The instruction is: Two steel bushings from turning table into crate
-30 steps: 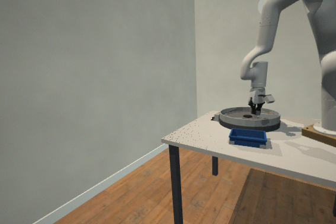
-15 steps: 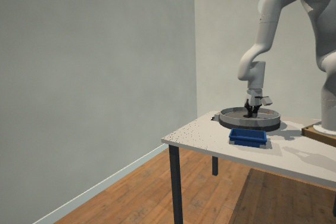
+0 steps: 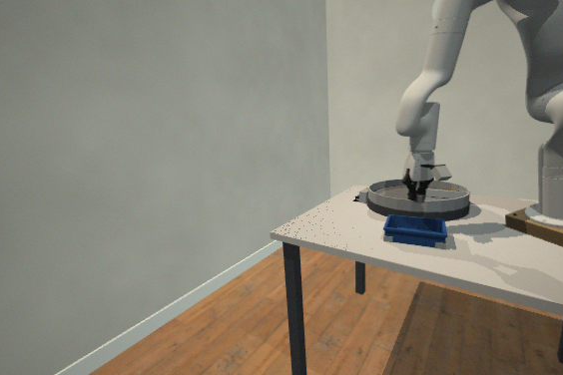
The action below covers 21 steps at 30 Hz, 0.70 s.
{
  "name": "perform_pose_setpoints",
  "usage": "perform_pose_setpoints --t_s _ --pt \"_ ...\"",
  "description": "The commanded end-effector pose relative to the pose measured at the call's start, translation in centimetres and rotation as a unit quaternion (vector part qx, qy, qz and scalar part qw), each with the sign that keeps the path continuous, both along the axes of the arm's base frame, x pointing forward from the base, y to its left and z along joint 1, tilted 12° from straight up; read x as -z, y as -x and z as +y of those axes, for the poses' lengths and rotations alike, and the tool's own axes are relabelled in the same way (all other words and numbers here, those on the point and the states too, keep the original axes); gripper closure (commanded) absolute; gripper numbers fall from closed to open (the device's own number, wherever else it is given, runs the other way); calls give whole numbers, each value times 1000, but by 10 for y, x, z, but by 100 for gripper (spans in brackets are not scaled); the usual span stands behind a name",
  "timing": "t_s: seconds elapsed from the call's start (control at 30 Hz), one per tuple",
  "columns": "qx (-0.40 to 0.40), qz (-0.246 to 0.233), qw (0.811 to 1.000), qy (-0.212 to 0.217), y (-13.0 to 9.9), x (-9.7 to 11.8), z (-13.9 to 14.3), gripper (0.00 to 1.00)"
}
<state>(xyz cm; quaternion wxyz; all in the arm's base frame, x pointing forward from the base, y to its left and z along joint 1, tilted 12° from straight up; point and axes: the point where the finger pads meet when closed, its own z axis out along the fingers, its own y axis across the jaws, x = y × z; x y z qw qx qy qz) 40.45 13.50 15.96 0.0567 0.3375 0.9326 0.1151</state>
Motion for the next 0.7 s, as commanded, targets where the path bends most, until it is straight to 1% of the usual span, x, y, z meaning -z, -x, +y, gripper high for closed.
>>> perform_pose_setpoints --t_s 0.0,0.23,0.67 --pt "4 18 1000 23 -7 -4 25 100" --pt "4 18 1000 23 -9 -6 37 100" --pt "4 18 1000 23 -9 -6 38 100"
